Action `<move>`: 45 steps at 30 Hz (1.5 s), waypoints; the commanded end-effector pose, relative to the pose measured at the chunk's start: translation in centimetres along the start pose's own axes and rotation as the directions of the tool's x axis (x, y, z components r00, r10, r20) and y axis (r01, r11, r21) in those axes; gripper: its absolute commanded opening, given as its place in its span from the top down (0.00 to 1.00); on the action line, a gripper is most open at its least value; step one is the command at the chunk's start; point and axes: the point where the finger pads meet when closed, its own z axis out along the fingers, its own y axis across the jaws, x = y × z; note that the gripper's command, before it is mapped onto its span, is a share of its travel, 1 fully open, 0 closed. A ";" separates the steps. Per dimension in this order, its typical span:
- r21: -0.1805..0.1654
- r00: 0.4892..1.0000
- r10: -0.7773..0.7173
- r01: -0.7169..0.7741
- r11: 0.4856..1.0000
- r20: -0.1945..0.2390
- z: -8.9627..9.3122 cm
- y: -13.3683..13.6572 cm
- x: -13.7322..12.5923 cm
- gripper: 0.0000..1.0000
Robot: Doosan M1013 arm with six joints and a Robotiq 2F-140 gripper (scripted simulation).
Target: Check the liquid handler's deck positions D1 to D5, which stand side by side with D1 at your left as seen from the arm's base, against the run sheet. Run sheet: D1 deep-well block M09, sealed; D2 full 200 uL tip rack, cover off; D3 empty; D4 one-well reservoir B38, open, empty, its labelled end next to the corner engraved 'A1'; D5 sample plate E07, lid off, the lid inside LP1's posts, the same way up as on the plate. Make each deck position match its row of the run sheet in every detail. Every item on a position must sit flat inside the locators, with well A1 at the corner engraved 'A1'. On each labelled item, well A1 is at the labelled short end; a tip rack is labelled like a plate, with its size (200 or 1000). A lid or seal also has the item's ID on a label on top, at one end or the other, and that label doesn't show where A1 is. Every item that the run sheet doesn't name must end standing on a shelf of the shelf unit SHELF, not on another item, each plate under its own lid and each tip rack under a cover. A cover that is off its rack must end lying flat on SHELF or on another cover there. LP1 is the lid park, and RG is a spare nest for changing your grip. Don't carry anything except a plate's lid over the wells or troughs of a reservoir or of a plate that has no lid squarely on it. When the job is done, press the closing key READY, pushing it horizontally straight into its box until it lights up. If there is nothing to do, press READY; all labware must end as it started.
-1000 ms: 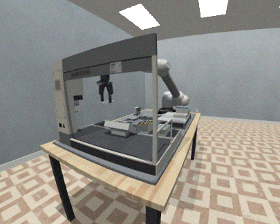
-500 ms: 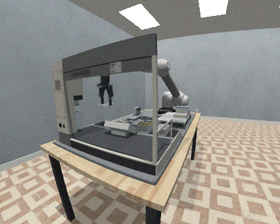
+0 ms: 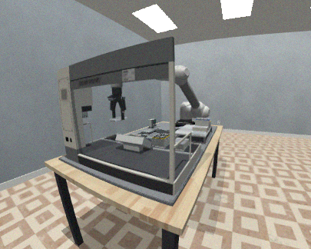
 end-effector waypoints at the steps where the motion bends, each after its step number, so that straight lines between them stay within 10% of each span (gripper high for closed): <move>1: -0.003 1.000 0.005 -0.005 1.000 -0.004 0.5 0.3 0.0 0.90; 45: -0.002 1.000 0.005 -0.005 1.000 -0.001 7.2 0.3 0.0 0.90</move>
